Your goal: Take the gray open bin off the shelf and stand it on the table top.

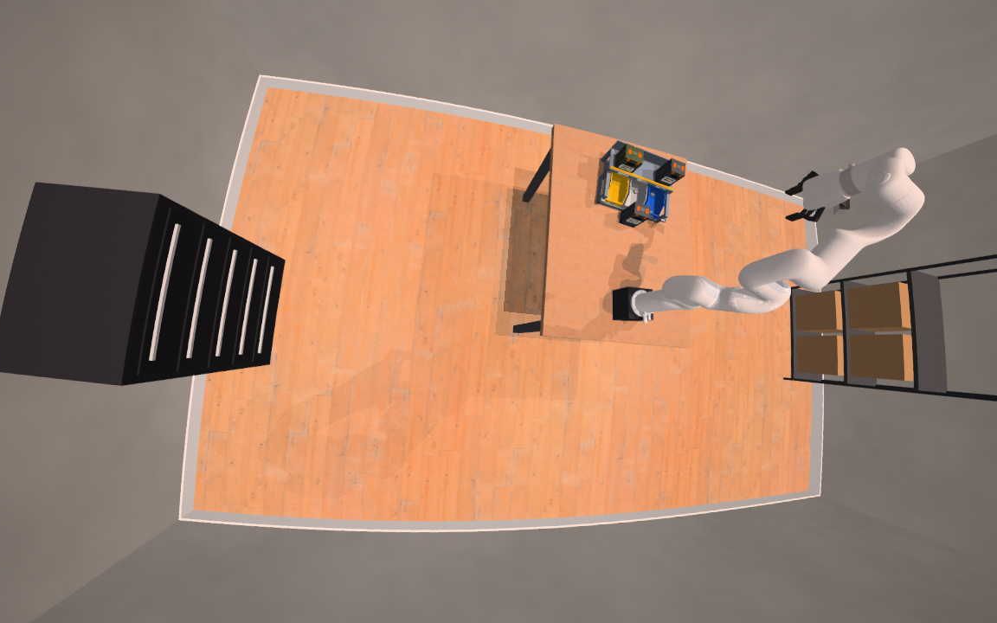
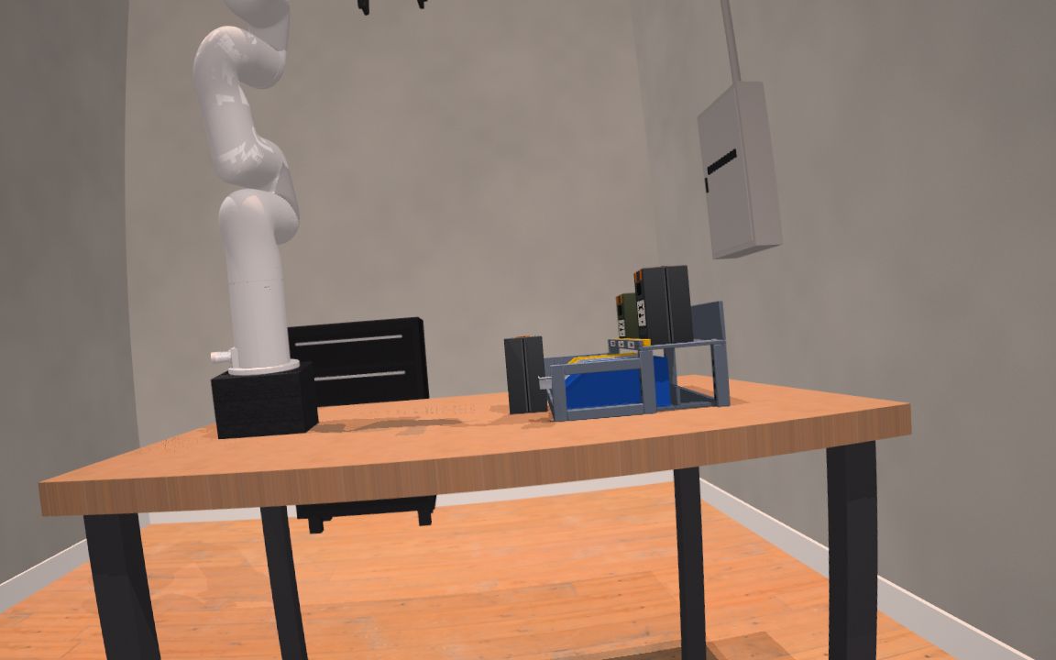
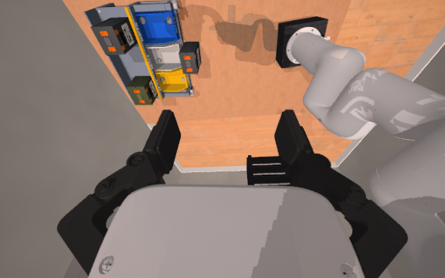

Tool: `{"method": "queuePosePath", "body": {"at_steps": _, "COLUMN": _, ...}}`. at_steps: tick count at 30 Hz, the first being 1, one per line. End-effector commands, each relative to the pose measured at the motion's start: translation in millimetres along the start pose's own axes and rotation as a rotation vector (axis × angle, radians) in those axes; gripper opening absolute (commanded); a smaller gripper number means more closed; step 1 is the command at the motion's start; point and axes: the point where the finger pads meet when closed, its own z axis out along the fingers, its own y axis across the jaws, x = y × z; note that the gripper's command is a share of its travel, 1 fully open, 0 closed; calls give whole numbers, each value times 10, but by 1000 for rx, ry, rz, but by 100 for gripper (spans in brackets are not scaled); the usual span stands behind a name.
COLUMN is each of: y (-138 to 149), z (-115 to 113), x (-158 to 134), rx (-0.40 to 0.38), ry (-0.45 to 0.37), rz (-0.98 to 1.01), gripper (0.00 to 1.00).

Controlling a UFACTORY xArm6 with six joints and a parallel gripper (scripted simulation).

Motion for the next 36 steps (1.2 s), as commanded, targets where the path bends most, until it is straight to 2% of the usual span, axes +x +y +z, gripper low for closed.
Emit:
{"method": "queuePosePath", "body": {"at_steps": 1, "y": -47, "z": -20, "x": -38, "rx": 2, "ry": 5, "rz": 6, "gripper": 100}}
{"method": "queuePosePath", "body": {"at_steps": 8, "y": -47, "z": -20, "x": -38, "rx": 2, "ry": 5, "rz": 6, "gripper": 100}}
{"method": "queuePosePath", "body": {"at_steps": 13, "y": -379, "z": -21, "x": -406, "rx": 2, "ry": 5, "rz": 6, "gripper": 100}}
{"method": "queuePosePath", "body": {"at_steps": 25, "y": -379, "z": -21, "x": -406, "rx": 2, "ry": 5, "rz": 6, "gripper": 100}}
{"method": "queuePosePath", "body": {"at_steps": 30, "y": -711, "z": -22, "x": -774, "rx": 2, "ry": 4, "rz": 6, "gripper": 100}}
{"method": "queuePosePath", "body": {"at_steps": 36, "y": -711, "z": -22, "x": -774, "rx": 2, "ry": 4, "rz": 6, "gripper": 100}}
